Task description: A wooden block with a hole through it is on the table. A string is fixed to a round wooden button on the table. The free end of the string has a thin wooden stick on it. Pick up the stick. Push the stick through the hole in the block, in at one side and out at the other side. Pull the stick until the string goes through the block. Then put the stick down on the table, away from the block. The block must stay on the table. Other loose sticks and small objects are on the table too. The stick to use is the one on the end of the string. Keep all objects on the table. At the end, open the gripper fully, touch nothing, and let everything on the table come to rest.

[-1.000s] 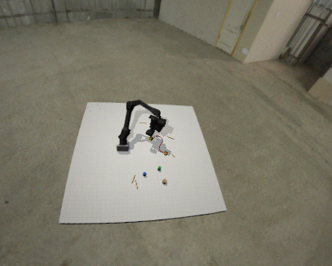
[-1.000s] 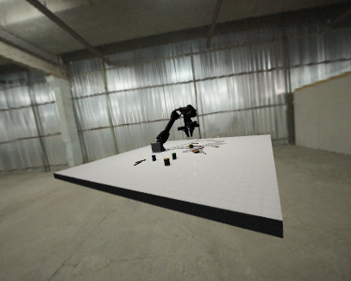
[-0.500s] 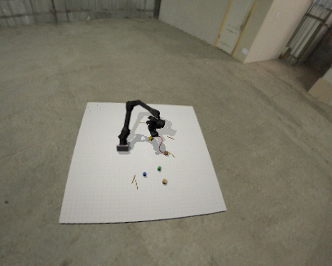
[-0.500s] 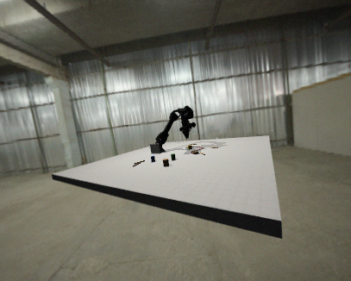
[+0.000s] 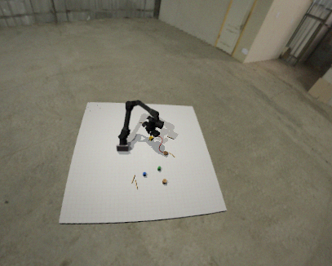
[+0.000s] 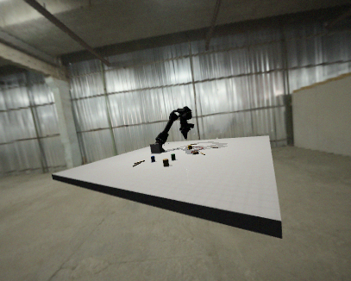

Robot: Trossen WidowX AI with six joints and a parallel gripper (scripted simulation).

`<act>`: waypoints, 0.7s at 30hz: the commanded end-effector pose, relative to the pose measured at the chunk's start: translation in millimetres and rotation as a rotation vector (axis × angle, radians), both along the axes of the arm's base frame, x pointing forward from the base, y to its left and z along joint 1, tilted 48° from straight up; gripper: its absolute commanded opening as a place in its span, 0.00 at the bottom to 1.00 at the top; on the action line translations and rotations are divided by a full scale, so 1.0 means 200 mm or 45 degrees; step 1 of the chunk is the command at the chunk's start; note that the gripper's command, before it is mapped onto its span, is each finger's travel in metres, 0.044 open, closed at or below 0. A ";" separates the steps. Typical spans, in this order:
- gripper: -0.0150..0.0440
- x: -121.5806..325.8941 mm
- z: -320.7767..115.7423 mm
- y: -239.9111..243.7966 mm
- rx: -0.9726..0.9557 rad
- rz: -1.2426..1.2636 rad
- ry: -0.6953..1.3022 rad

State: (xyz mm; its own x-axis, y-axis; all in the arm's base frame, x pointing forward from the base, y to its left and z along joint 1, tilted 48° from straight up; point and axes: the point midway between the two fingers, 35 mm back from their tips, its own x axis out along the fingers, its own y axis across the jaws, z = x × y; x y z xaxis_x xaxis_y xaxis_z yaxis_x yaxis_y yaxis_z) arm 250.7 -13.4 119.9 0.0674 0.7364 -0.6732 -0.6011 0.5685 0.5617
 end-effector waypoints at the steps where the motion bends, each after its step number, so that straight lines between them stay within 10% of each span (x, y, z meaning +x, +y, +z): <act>1: 0.46 -0.01 -0.01 0.01 -0.004 0.016 -0.008; 21: 0.46 0.01 -0.12 0.12 -0.010 0.014 -0.009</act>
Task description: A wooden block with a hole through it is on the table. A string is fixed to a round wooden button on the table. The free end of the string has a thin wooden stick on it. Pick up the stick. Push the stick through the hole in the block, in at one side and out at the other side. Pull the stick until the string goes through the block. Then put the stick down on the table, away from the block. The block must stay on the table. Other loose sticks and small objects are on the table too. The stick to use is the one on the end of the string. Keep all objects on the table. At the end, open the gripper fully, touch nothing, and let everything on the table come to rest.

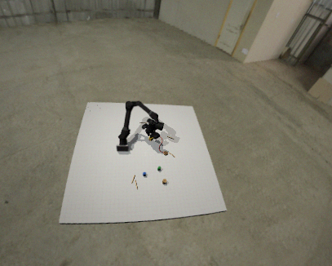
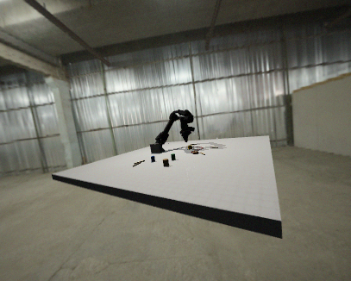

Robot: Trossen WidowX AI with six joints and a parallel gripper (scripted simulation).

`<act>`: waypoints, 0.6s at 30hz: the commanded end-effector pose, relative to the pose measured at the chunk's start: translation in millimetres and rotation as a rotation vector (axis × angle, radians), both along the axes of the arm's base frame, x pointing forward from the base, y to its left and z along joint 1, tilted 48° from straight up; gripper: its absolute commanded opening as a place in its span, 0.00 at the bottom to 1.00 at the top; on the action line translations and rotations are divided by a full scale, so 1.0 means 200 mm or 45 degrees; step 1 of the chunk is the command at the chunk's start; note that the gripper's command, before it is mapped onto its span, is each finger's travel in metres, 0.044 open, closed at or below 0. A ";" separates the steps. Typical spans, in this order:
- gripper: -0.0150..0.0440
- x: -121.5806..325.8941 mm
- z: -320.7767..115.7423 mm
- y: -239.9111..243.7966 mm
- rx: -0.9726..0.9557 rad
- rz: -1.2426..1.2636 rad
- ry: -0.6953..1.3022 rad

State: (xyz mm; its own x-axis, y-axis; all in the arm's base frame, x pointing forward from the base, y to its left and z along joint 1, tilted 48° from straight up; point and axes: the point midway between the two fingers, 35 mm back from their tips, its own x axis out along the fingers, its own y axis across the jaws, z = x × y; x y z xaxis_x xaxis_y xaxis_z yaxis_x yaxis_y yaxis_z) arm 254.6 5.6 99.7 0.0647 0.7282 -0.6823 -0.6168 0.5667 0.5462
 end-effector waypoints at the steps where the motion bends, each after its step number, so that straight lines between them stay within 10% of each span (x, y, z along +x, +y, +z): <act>1: 0.46 -0.01 -0.02 0.03 0.007 -0.005 0.007; 18: 0.46 0.00 -0.11 0.13 0.011 -0.005 0.006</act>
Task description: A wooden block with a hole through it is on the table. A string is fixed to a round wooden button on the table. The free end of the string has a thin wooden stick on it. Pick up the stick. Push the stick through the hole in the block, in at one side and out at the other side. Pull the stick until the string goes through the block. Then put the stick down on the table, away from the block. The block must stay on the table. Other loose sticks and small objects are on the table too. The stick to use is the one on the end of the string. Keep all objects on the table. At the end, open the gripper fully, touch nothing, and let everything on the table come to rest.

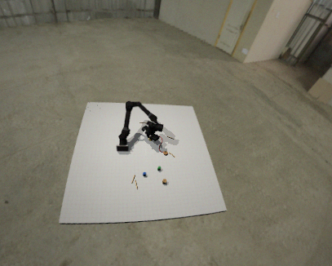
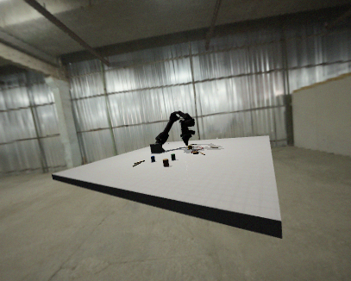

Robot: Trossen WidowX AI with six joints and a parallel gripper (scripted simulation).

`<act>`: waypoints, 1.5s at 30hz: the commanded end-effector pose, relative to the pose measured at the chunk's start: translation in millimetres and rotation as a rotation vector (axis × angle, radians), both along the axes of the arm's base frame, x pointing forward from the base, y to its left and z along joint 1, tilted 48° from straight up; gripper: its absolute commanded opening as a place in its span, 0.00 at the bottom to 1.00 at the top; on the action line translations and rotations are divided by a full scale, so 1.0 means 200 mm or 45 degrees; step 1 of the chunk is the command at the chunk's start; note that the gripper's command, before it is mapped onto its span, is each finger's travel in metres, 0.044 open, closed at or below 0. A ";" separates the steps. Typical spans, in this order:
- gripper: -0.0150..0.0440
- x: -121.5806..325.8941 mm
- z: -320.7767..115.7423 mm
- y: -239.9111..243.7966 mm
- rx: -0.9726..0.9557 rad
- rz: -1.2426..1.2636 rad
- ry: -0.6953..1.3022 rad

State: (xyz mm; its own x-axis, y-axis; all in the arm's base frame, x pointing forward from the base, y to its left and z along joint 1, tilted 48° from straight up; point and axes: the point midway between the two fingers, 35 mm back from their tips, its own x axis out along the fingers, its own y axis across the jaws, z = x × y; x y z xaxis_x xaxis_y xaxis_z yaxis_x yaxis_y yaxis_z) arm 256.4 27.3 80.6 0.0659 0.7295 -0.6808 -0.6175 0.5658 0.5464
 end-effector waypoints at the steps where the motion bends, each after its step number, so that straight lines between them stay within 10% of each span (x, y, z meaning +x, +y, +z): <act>1: 0.46 -0.01 -0.02 0.03 0.009 -0.004 0.008; 45: 0.25 -0.01 -0.08 0.09 0.078 -0.074 -0.061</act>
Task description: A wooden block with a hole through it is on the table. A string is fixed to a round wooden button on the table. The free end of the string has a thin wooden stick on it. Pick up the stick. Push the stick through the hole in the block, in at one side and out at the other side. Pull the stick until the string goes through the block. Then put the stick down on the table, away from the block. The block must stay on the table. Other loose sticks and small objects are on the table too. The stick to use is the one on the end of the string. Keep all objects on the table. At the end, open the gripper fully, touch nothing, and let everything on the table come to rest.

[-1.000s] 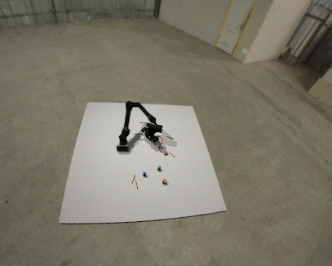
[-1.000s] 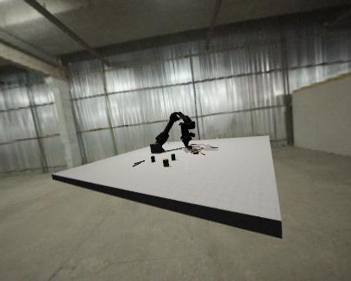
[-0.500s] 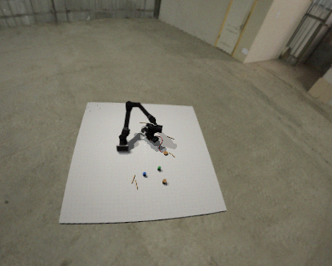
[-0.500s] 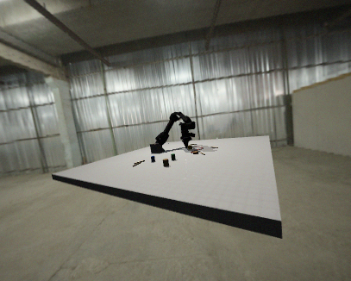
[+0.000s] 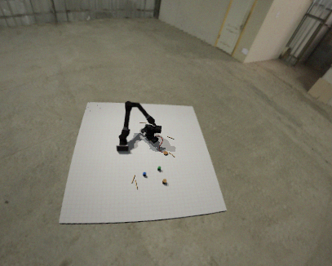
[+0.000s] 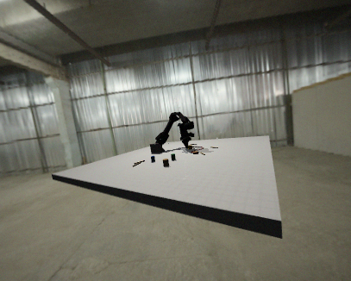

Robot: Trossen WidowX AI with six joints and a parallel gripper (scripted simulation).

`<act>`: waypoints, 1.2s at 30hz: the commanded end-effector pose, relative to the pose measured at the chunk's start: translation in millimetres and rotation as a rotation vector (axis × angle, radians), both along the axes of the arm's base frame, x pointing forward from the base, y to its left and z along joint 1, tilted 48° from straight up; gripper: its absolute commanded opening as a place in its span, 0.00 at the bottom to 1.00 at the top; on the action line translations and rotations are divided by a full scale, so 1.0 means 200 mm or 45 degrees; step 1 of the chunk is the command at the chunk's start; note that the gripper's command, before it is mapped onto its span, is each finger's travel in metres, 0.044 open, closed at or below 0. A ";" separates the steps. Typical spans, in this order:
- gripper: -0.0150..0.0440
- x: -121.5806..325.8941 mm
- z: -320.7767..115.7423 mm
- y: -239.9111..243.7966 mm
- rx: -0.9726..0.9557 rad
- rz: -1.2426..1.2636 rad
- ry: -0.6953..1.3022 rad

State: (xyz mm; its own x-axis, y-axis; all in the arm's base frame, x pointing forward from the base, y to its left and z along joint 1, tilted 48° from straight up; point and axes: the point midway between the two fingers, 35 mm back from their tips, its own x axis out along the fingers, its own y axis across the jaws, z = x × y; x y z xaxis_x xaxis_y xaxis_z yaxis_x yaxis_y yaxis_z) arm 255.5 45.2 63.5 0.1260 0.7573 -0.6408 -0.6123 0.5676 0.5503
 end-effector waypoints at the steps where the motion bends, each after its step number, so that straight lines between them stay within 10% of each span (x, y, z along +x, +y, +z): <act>1: 0.25 -0.01 0.00 0.00 0.016 -0.015 -0.012; 36: 0.25 -0.09 -0.04 -0.02 0.008 -0.019 -0.013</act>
